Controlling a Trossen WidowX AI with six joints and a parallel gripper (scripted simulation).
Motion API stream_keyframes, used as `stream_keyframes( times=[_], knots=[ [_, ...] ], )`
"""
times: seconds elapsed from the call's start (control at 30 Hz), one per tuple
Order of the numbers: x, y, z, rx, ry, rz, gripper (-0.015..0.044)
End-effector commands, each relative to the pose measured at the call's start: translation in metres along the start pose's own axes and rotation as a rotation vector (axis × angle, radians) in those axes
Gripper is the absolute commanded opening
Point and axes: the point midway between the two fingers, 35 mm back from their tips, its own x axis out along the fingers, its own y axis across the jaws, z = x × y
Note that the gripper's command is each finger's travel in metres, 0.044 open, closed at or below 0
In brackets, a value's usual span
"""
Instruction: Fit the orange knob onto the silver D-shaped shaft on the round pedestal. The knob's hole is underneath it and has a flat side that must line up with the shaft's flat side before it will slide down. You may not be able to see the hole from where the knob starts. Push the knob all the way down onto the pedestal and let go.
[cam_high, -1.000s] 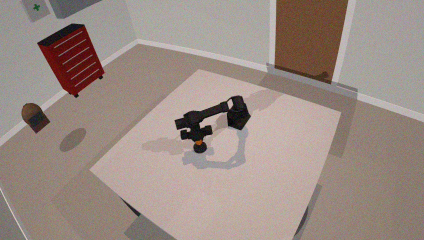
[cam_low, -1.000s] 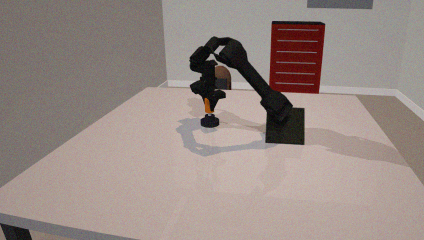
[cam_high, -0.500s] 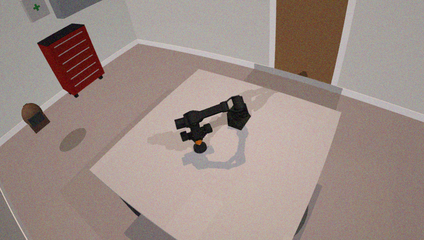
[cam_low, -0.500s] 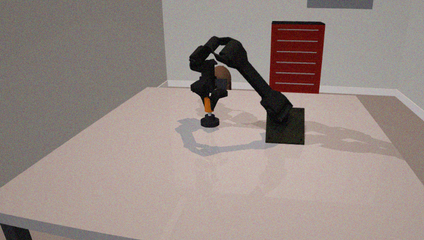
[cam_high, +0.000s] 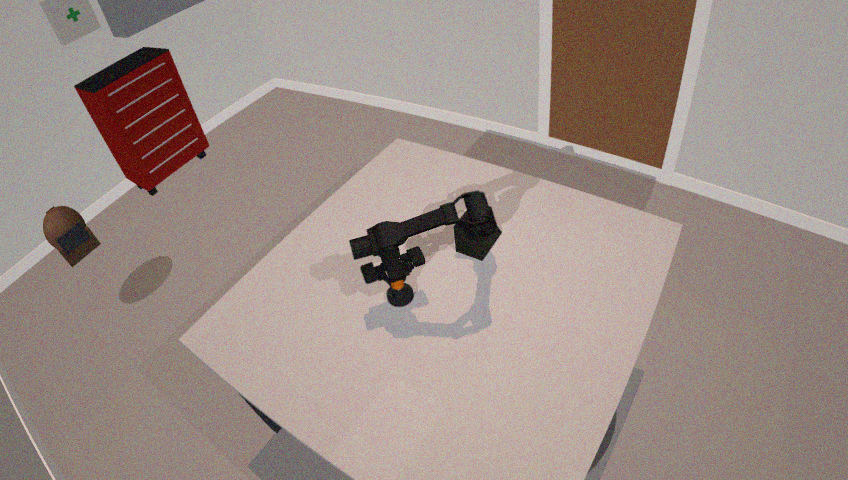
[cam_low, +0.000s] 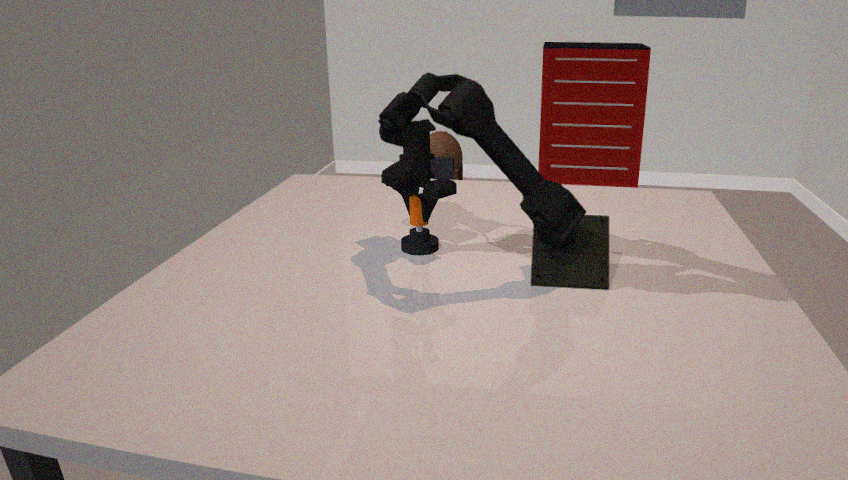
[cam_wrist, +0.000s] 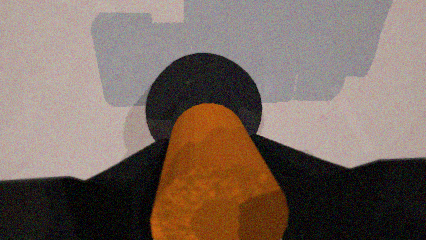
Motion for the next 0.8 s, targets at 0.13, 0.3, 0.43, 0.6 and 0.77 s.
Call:
stream_keyframes(
  times=[0.13, 0.3, 0.43, 0.6, 0.77],
  knots=[
    [-0.0019, -0.0008, 0.0015, -0.005, -0.006, -0.005, 0.0],
    [-0.0049, -0.0009, 0.0025, -0.015, -0.005, -0.005, 0.0],
    [-0.0055, -0.0012, 0.0025, -0.131, -0.005, -0.005, 0.0],
    [-0.0052, -0.0015, 0.0012, -0.215, -0.005, -0.005, 0.0],
    [-0.0029, -0.0005, 0.0, -0.215, -0.005, -0.005, 0.0]
  ],
)
